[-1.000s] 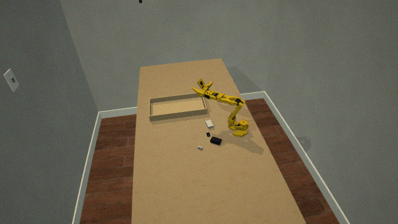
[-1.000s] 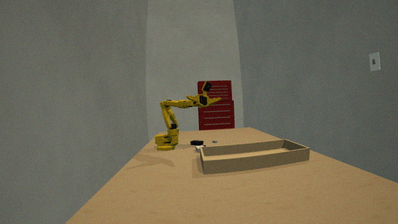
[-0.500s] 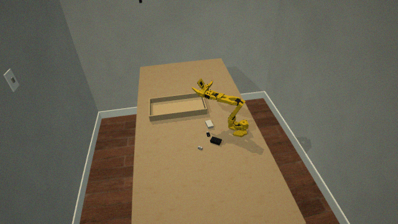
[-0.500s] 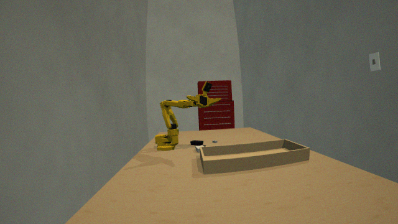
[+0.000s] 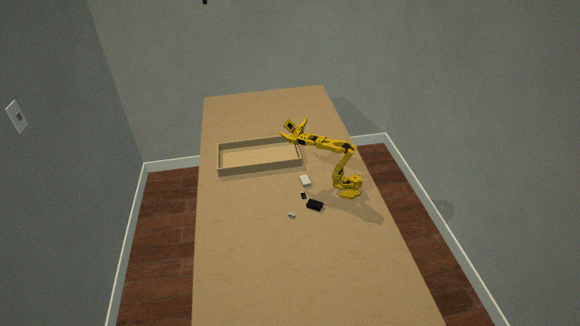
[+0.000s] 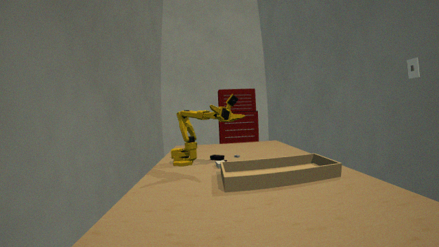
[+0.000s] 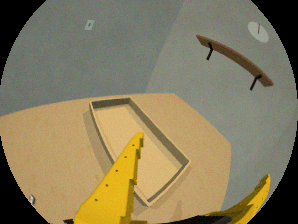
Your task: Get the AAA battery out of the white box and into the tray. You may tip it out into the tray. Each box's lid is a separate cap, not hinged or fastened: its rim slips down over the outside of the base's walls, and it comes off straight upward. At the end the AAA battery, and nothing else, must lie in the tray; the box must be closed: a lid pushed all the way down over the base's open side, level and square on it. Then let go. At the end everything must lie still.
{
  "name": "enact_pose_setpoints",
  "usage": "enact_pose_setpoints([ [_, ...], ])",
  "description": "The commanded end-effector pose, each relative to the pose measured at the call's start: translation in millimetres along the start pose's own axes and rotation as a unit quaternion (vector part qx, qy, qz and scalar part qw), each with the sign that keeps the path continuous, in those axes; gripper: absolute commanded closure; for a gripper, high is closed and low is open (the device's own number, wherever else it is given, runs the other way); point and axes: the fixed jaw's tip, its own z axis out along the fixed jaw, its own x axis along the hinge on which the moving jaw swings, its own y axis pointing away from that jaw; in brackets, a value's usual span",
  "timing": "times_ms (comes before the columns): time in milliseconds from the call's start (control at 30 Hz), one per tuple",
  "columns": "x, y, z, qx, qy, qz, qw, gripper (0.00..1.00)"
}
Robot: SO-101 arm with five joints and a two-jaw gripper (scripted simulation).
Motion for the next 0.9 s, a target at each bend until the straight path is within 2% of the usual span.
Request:
enact_pose_setpoints([
  [0,2.9,5.1,-0.5,-0.016,0.021,-0.047,0.999,0.09],
  [200,24.7,16.7,-2.6,-0.059,0.081,-0.138,0.985,0.15],
  [267,24.7,16.7,-2.6,-0.059,0.081,-0.138,0.985,0.15],
  [400,41.4,25.3,-7.0,-0.101,0.123,-0.210,0.965,0.20],
  [567,63.2,36.3,-16.7,-0.168,0.171,-0.303,0.922,0.27],
  [767,88.0,47.9,-34.7,-0.266,0.213,-0.411,0.846,0.36],
  [833,88.0,47.9,-34.7,-0.266,0.213,-0.411,0.846,0.36],
  [867,91.8,49.6,-38.2,-0.284,0.217,-0.428,0.830,0.38],
])
